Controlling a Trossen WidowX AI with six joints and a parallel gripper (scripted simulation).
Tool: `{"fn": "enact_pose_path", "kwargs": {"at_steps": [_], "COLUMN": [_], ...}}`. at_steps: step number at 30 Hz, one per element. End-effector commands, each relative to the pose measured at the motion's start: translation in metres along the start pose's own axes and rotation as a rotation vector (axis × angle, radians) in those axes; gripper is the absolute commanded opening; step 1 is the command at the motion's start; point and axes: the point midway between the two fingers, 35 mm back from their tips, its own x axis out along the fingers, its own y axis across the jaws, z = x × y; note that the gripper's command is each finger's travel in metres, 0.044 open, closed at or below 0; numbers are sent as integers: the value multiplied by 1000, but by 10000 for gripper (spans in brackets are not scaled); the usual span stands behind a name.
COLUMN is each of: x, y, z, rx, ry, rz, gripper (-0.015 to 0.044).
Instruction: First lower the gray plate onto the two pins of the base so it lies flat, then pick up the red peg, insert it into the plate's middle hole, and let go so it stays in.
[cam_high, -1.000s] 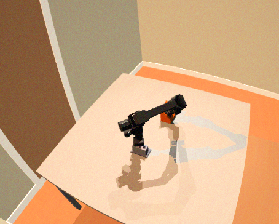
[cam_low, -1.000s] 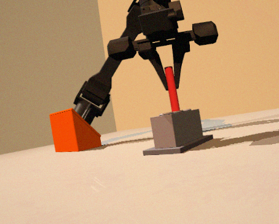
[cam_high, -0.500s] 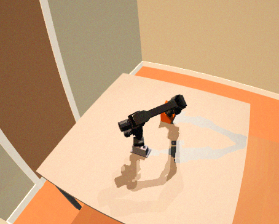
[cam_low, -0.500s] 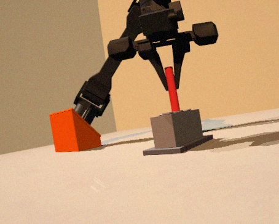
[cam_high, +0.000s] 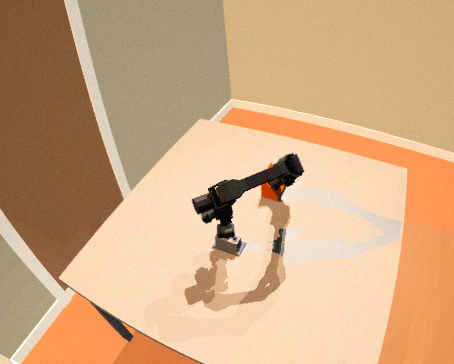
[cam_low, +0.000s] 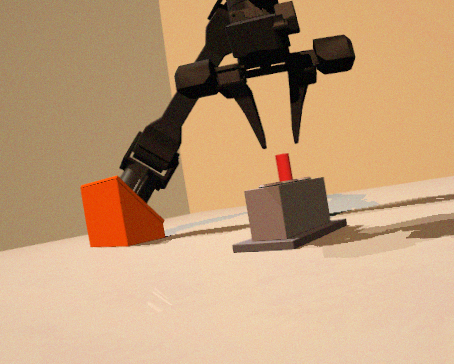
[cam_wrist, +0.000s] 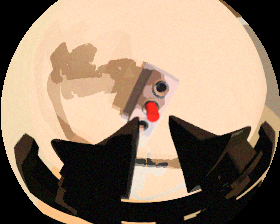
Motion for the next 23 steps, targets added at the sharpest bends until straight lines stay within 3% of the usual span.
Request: {"fn": "enact_pose_path", "kwargs": {"at_steps": [1, 23], "x": [-1, -13], "y": [0, -4], "z": [0, -2], "rx": [3, 9], "ry": [2, 6], "rz": [0, 1], "gripper": [150, 150]}}
